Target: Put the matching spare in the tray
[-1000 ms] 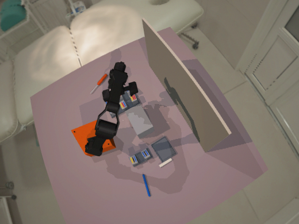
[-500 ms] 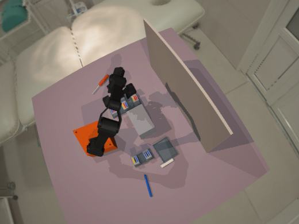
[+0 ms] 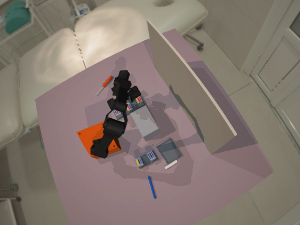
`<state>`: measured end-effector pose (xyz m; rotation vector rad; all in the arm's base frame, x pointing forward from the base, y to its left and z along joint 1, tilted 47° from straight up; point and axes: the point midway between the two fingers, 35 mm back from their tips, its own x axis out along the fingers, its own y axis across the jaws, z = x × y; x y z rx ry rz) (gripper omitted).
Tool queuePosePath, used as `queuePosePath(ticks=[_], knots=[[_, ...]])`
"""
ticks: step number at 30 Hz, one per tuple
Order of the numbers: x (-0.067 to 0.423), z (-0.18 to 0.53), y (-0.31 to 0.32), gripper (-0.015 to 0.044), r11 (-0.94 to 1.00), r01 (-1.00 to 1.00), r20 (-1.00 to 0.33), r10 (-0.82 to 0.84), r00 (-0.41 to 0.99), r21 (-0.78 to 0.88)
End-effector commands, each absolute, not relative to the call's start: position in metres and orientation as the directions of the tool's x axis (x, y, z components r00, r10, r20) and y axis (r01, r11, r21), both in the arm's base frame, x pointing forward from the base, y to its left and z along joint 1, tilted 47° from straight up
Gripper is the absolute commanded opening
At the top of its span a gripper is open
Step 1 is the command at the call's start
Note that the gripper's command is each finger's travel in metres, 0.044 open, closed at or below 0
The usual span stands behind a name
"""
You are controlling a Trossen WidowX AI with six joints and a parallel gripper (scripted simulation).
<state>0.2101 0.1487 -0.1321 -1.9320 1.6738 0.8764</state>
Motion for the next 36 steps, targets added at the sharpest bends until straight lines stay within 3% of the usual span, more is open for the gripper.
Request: queuePosePath(ticks=[1,36], knots=[[0.211,-0.137,0.144,0.0300,-0.179,-0.980,-0.702,-0.708,0.070,0.082],[0.215,-0.179,0.103,0.0300,-0.179,-0.981,-0.701,-0.710,0.071,0.082]])
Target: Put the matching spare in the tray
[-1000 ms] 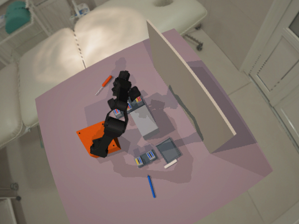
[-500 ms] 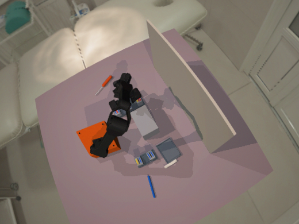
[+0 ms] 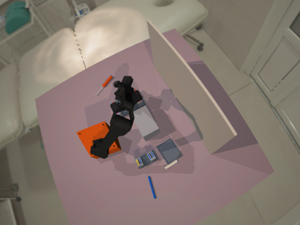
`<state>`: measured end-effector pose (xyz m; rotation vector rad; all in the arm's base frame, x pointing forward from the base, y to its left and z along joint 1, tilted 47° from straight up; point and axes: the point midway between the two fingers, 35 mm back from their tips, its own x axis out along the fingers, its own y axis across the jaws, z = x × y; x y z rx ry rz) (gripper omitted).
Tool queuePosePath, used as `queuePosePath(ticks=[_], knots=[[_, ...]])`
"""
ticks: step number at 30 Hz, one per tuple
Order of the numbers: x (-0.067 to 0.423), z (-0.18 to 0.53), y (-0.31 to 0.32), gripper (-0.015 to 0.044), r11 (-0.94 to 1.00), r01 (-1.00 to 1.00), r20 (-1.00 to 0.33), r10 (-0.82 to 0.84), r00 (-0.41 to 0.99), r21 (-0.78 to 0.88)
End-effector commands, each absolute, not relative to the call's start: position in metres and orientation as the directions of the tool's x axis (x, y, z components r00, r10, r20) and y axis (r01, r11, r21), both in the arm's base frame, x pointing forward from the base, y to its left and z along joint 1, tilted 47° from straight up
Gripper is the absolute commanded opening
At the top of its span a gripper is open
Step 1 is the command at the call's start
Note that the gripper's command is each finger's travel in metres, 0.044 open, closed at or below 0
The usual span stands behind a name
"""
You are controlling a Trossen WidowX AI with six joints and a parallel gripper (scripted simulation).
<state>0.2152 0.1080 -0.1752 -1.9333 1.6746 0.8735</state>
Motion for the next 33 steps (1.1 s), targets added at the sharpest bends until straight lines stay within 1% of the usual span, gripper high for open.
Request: queuePosePath(ticks=[1,11,16,24,28,29,33], knots=[[0.2146,-0.1796,0.1022,0.0300,-0.179,-0.981,-0.700,-0.710,0.071,0.082],[0.2143,-0.1854,0.0955,0.0300,-0.178,-0.981,-0.700,-0.711,0.071,0.082],[0.2142,-0.1847,0.0966,0.0169,-0.173,-0.982,-0.701,-0.710,0.068,0.080],[0.2142,-0.1847,0.0966,0.0115,-0.173,-0.982,-0.701,-0.710,0.068,0.080],[0.2142,-0.1847,0.0966,0.0010,-0.173,-0.982,-0.701,-0.710,0.068,0.080],[0.2142,-0.1847,0.0966,0.0000,-0.173,-0.982,-0.701,-0.710,0.068,0.080],[0.2142,-0.1847,0.0966,0.0000,-0.173,-0.982,-0.701,-0.710,0.068,0.080]])
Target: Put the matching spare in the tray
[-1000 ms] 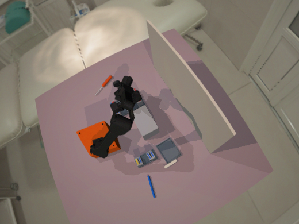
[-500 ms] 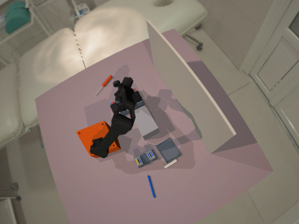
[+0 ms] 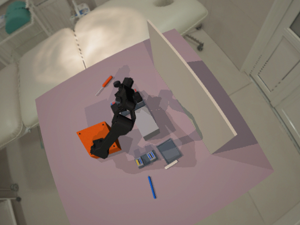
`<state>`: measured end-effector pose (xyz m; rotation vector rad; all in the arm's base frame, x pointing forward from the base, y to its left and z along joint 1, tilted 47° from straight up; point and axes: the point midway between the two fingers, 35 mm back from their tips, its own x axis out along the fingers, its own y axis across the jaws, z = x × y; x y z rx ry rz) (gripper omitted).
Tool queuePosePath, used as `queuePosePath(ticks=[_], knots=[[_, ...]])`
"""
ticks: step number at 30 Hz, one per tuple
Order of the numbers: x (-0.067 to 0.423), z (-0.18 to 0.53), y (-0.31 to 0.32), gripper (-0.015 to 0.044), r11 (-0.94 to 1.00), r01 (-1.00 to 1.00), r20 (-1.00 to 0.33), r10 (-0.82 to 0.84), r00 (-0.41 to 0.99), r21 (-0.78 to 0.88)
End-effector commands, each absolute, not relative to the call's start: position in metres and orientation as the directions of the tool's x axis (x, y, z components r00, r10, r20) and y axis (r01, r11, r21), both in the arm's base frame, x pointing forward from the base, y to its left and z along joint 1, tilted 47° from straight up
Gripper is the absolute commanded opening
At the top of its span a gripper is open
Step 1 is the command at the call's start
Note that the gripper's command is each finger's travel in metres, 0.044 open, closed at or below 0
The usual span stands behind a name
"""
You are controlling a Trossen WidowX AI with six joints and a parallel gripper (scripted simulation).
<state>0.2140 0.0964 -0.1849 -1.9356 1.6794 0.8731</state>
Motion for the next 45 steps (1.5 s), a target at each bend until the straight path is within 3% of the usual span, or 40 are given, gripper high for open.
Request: queuePosePath(ticks=[1,35,45], knots=[[0.214,-0.185,0.097,0.0000,-0.173,-0.982,-0.701,-0.710,0.068,0.080],[0.197,-0.077,0.204,0.0000,-0.179,-0.980,-0.704,-0.707,0.068,0.084],[0.247,-0.037,0.186,0.0000,-0.193,-0.977,-0.731,-0.679,0.068,0.089]])
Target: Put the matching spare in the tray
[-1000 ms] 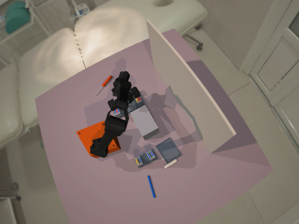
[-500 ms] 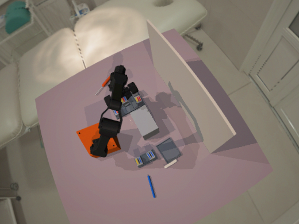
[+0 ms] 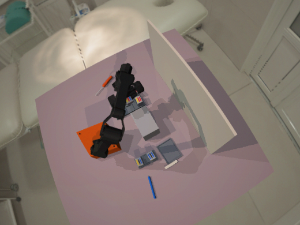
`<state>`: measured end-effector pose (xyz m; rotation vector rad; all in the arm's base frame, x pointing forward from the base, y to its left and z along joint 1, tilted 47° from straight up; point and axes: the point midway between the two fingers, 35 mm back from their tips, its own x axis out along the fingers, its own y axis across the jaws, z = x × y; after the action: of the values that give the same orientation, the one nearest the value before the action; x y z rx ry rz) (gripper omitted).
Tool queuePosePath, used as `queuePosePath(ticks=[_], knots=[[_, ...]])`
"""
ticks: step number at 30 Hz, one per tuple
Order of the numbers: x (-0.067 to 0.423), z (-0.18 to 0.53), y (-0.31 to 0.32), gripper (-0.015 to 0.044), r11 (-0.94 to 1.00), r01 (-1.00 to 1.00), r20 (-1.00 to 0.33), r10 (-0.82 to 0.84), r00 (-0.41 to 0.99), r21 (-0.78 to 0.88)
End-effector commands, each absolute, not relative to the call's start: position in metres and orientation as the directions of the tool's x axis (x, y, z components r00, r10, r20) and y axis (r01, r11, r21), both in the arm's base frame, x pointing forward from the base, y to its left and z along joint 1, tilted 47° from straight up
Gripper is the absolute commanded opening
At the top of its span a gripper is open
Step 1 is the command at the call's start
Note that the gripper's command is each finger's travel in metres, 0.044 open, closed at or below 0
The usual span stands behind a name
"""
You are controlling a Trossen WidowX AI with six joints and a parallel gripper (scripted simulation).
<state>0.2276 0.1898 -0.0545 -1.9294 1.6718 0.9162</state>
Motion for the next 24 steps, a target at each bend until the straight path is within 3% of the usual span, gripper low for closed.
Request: queuePosePath(ticks=[1,24], knots=[[0.252,-0.032,0.183,0.0000,-0.194,-0.977,-0.733,-0.677,0.068,0.089],[0.343,0.094,0.066,0.0000,-0.203,-0.976,-0.732,-0.676,0.085,0.074]])
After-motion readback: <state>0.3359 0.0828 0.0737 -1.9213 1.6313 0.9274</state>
